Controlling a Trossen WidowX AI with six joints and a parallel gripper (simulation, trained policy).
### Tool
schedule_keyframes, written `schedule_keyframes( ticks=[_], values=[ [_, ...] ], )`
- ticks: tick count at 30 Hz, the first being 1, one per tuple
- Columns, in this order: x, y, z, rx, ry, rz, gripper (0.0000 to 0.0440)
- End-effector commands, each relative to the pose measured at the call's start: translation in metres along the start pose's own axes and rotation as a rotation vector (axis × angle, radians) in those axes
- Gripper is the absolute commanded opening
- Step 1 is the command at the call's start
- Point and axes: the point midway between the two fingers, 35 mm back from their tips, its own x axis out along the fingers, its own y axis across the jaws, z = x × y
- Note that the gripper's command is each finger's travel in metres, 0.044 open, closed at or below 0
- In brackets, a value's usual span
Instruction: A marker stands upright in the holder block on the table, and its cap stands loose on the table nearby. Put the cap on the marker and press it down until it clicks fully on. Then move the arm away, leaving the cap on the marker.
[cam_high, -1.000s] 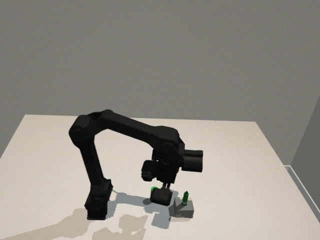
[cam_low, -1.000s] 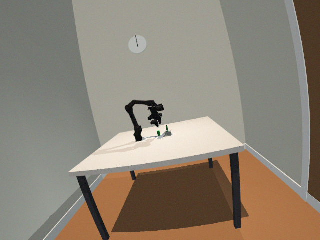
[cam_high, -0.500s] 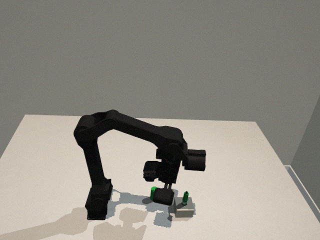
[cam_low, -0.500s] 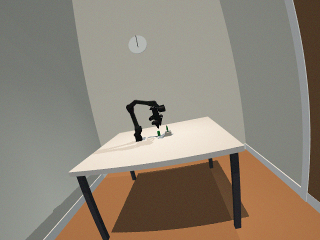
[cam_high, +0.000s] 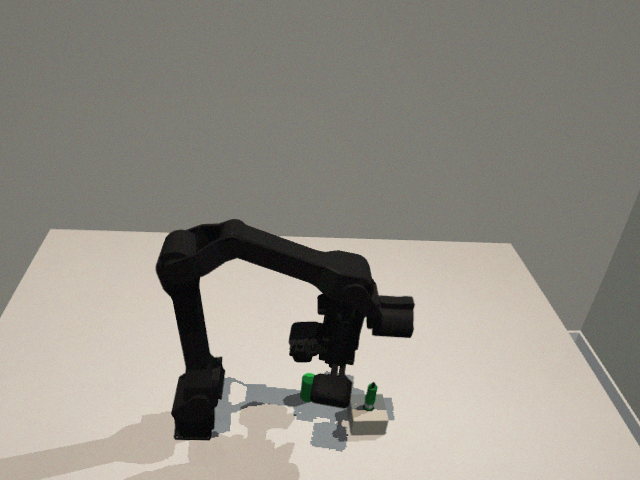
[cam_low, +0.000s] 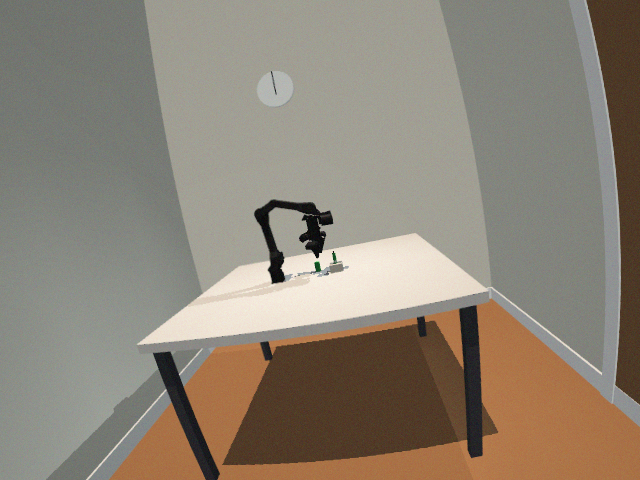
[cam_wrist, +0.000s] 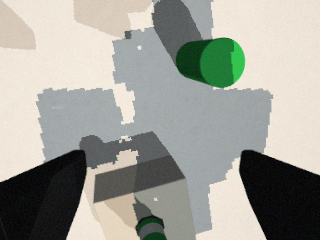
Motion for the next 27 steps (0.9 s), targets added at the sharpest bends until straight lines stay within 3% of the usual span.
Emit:
schedule_keyframes(
  ticks=[1, 27],
  values=[
    [0.005, -0.002, 0.0, -0.026, -0.016, 0.022, 0.0314],
    [0.023, -0.021, 0.006, -0.185, -0.068, 0.108, 0.0309]
  ],
)
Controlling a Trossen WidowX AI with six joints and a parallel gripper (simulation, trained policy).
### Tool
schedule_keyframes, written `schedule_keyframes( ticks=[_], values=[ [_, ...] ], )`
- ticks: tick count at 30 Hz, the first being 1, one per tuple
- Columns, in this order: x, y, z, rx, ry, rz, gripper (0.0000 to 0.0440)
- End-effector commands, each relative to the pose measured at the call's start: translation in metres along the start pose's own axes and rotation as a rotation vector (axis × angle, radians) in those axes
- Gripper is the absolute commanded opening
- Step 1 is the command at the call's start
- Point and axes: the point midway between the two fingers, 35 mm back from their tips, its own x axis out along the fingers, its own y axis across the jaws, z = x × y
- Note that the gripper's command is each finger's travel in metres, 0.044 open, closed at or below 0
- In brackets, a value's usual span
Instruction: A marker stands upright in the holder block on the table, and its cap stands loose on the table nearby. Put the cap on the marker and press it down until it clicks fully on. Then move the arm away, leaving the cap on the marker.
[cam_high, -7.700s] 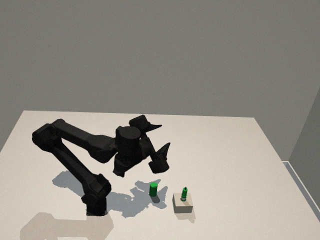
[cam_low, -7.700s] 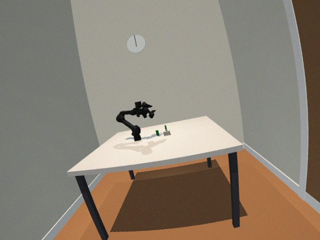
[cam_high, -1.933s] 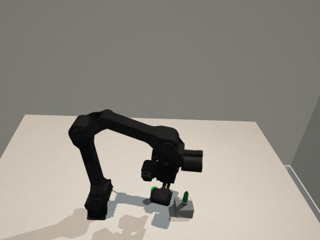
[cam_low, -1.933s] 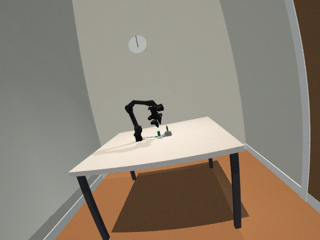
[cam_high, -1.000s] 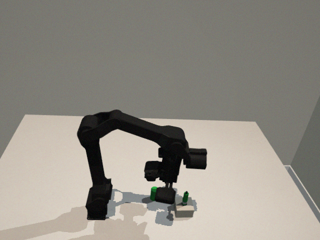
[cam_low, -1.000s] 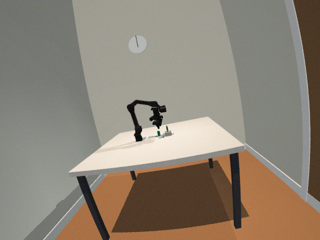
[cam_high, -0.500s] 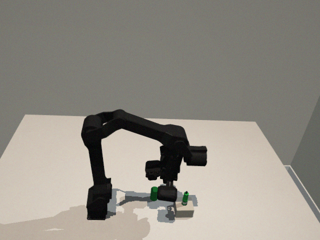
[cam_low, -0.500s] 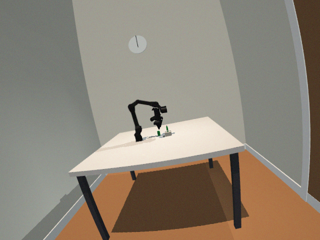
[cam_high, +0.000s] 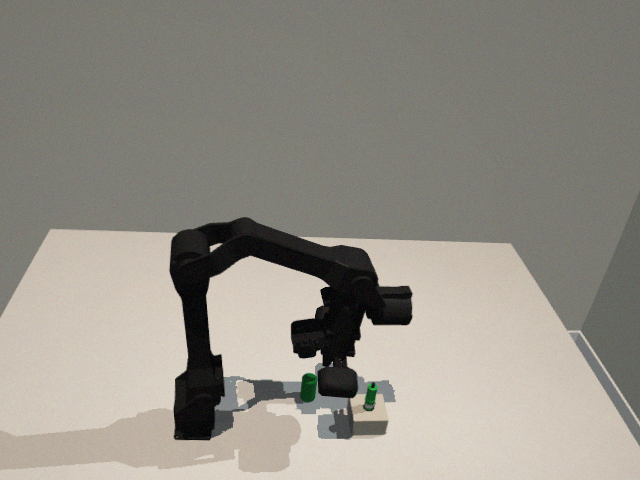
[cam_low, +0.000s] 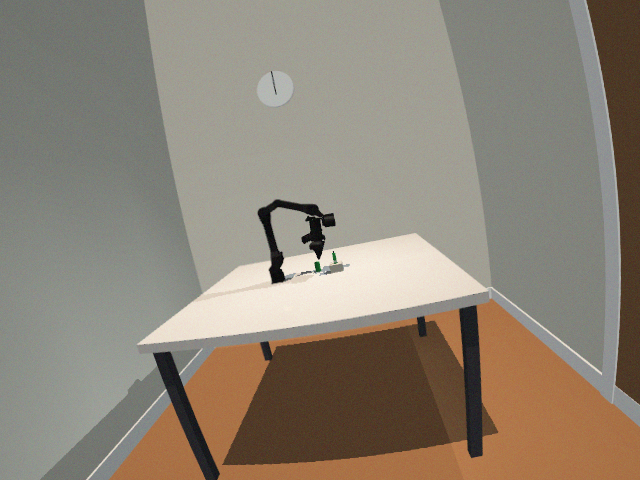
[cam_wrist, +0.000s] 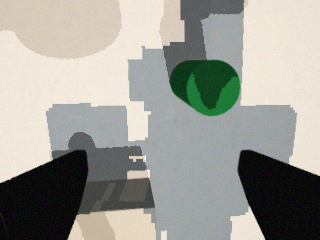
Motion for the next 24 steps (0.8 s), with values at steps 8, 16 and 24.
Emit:
schedule_keyframes(
  ticks=[8, 16, 24],
  values=[
    [0.011, -0.008, 0.004, -0.08, -0.035, 0.042, 0.0307],
    [0.016, -0.013, 0.009, -0.137, -0.055, 0.064, 0.0303],
    [0.023, -0.018, 0.015, -0.196, -0.074, 0.08, 0.0297]
  ],
)
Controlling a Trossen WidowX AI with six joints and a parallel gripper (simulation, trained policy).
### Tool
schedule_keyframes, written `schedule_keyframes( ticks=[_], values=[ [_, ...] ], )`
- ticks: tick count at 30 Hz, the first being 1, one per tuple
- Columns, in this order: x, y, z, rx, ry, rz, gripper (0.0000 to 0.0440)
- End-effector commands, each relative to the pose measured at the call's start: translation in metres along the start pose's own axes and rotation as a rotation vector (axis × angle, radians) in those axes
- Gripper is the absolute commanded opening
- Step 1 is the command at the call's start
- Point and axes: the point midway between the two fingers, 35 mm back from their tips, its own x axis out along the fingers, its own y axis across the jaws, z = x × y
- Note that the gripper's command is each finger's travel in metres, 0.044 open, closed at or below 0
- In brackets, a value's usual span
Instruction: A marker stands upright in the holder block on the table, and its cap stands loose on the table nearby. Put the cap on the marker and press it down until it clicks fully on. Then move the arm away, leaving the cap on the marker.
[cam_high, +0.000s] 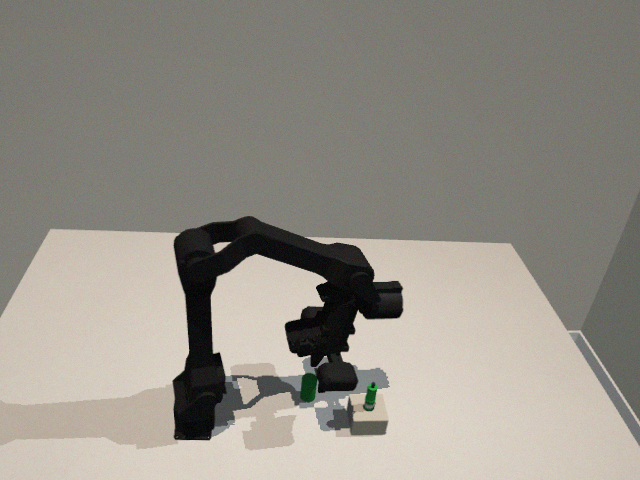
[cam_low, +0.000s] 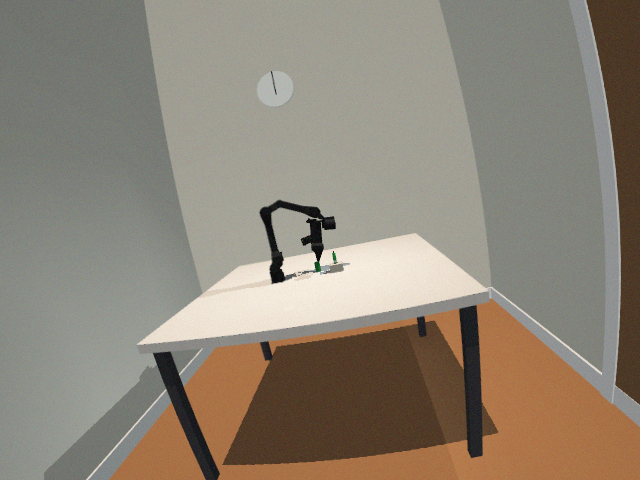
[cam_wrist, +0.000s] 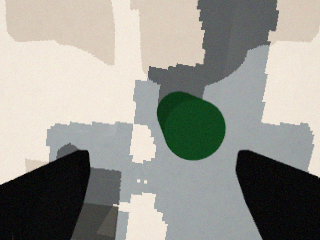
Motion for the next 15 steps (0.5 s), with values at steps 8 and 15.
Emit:
schedule_keyframes(
  ticks=[8, 15],
  values=[
    [0.014, -0.006, 0.007, -0.087, -0.033, 0.021, 0.0288],
    [0.026, -0.01, 0.009, -0.133, -0.051, 0.024, 0.0277]
  ],
)
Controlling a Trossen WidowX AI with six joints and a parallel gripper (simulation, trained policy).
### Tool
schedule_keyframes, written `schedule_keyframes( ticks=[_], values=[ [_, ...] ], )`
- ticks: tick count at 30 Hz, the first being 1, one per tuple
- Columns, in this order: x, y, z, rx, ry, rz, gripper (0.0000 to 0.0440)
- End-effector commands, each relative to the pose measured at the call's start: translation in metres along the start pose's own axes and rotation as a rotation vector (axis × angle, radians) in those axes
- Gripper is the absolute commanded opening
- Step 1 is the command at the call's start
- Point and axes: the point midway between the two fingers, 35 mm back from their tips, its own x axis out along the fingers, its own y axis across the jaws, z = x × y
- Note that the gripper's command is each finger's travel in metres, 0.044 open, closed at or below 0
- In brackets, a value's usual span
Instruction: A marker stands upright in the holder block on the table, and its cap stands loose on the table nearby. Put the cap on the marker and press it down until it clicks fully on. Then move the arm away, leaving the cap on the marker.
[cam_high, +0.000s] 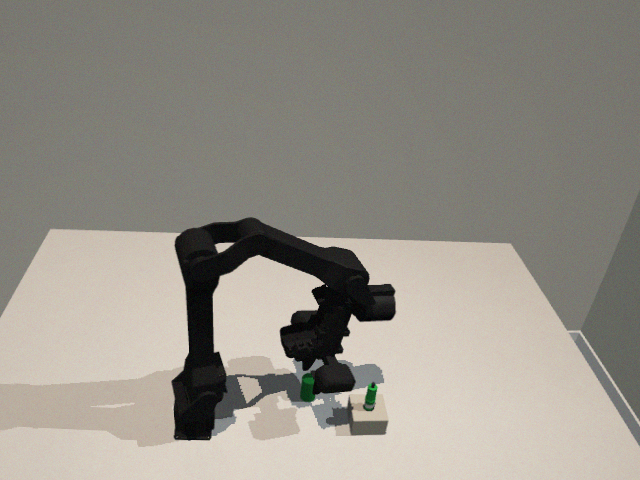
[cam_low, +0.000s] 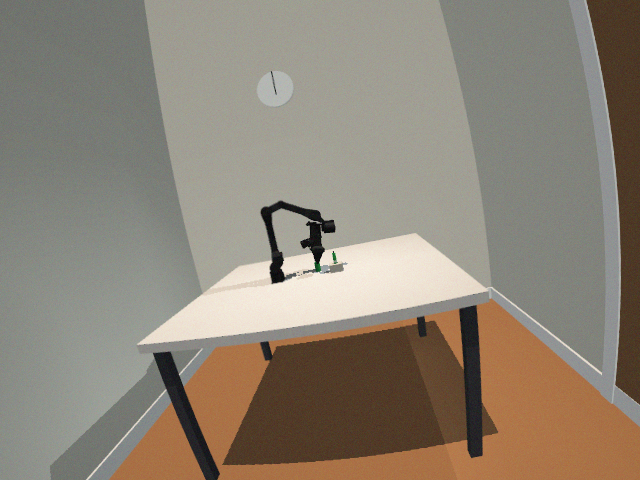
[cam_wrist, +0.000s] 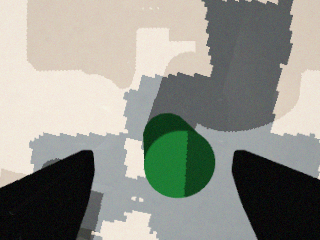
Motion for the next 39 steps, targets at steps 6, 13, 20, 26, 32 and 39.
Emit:
schedule_keyframes(
  ticks=[6, 13, 20, 26, 32, 39],
  values=[
    [0.02, -0.003, 0.003, -0.036, -0.03, 0.01, 0.0267],
    [0.027, -0.004, 0.002, -0.051, -0.021, 0.026, 0.0247],
    [0.028, -0.004, 0.0, -0.062, 0.0, 0.044, 0.0136],
    [0.015, -0.002, -0.003, -0.058, 0.043, 0.054, 0.0029],
    [-0.002, 0.0, -0.008, -0.049, 0.091, 0.062, 0.0],
    [-0.023, 0.002, -0.014, -0.04, 0.142, 0.058, 0.0]
  ],
)
